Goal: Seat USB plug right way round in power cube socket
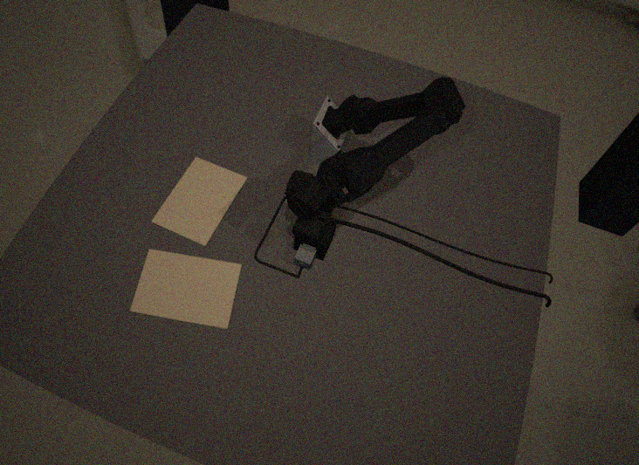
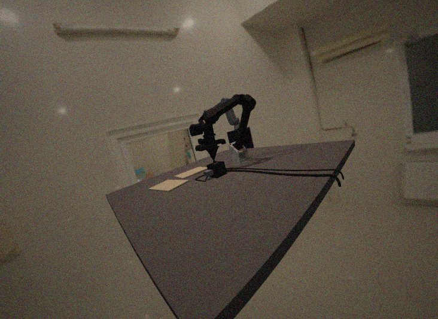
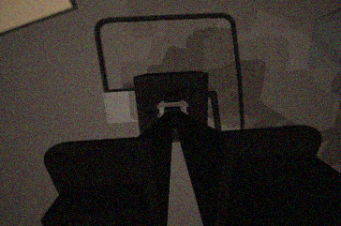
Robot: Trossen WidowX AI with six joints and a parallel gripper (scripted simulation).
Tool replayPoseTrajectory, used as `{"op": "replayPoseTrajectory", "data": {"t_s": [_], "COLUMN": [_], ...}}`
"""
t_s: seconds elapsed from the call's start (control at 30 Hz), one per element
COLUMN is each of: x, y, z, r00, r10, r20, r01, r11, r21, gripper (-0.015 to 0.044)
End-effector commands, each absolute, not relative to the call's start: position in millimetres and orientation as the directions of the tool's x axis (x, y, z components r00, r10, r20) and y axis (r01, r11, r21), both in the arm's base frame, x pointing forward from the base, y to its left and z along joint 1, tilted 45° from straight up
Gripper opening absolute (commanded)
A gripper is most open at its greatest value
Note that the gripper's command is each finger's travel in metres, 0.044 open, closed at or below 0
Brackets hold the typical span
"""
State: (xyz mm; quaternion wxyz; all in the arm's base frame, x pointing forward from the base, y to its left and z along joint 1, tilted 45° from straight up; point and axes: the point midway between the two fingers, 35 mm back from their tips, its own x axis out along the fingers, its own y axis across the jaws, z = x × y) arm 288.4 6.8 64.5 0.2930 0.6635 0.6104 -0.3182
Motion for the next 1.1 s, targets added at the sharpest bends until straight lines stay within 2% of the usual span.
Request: {"op": "replayPoseTrajectory", "data": {"t_s": [0.0,0.17,0.3,1.07], "x": [288.4,288.4,288.4,288.1], "y": [9.6,9.6,6.8,3.4], "z": [64.0,64.0,64.5,68.0], "r00": [0.048,0.048,0.052,0.052], "r10": [0.626,0.626,0.624,0.623], "r20": [-0.778,-0.778,-0.780,-0.780], "r01": [0.997,0.997,0.997,0.997], "r11": [-0.079,-0.079,-0.083,-0.082], "r21": [-0.002,-0.002,0.000,0.000], "gripper": [0.0000,0.0000,0.0095,0.0095]}}
